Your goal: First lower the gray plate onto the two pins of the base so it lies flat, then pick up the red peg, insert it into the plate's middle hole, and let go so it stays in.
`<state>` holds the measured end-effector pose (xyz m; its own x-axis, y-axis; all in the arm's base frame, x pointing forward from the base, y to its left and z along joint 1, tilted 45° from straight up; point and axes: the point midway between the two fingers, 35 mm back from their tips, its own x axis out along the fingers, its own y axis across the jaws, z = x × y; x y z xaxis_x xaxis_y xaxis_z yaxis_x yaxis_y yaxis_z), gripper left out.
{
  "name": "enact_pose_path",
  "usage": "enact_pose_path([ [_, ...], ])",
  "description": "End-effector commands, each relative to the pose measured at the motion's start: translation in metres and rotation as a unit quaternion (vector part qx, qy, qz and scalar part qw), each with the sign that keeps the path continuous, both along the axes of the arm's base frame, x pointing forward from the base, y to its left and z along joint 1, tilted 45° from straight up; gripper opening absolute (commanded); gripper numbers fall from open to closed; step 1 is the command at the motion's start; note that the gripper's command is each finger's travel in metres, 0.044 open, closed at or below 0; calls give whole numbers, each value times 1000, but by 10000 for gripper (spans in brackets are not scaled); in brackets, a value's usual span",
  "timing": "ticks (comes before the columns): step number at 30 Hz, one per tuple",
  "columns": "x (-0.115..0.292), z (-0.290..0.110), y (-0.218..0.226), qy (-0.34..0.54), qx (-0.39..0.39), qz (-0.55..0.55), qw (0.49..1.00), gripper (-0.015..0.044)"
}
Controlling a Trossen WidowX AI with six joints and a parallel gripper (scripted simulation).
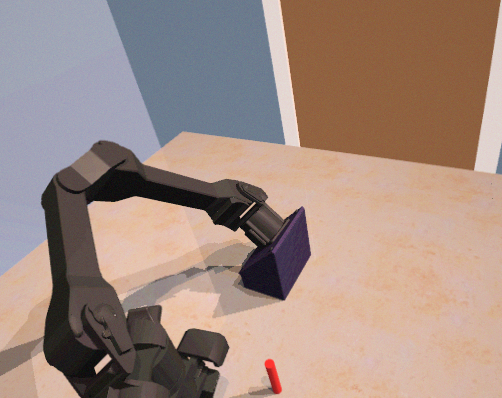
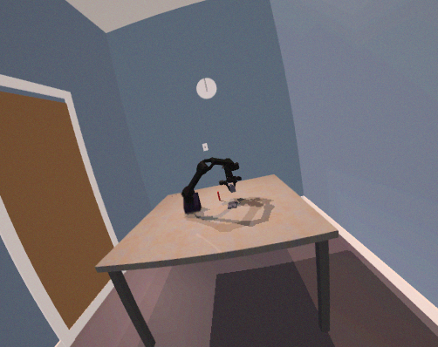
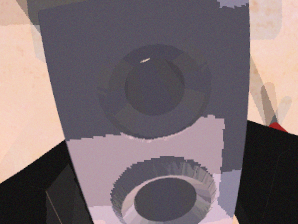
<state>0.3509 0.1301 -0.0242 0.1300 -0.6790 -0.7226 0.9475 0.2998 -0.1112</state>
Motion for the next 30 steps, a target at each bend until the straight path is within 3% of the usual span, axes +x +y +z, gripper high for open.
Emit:
enact_pose_path([
  [1, -2, 13, 11, -2, 4, -1, 1000, 0],
  [17, -12, 48, 35, -6, 0, -5, 1000, 0],
  [30, -1, 56, 0, -29, 8, -29, 999, 0],
])
